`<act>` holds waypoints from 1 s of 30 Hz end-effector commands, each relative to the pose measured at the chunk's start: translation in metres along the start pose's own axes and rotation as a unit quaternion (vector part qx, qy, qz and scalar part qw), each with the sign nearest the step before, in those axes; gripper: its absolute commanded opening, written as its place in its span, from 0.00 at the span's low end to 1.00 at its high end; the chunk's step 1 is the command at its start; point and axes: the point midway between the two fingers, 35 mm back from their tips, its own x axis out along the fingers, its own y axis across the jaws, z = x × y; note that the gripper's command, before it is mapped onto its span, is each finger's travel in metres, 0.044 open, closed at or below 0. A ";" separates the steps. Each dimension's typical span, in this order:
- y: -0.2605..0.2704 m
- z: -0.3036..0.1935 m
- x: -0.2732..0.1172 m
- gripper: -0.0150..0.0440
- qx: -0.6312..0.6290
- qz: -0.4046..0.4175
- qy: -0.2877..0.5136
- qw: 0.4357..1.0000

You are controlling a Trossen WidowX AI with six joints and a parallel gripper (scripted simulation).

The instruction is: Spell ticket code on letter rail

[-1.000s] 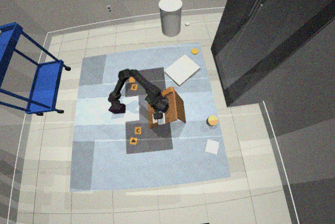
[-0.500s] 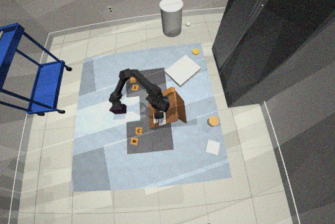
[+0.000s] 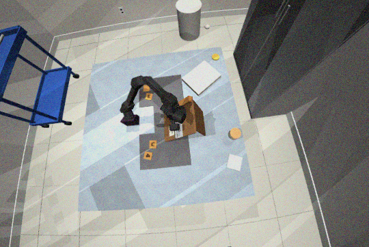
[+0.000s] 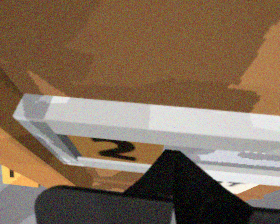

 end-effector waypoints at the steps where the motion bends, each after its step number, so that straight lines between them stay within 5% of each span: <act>1: 0.000 -0.004 -0.005 0.25 -0.002 0.002 0.000 1.000; 17: 0.000 -0.019 -0.020 0.25 -0.002 0.002 0.000 1.000; 24: -0.009 -0.029 -0.064 0.57 -0.212 0.004 -0.074 0.974; 30: -0.015 -0.047 -0.111 0.83 -0.432 -0.039 -0.148 0.889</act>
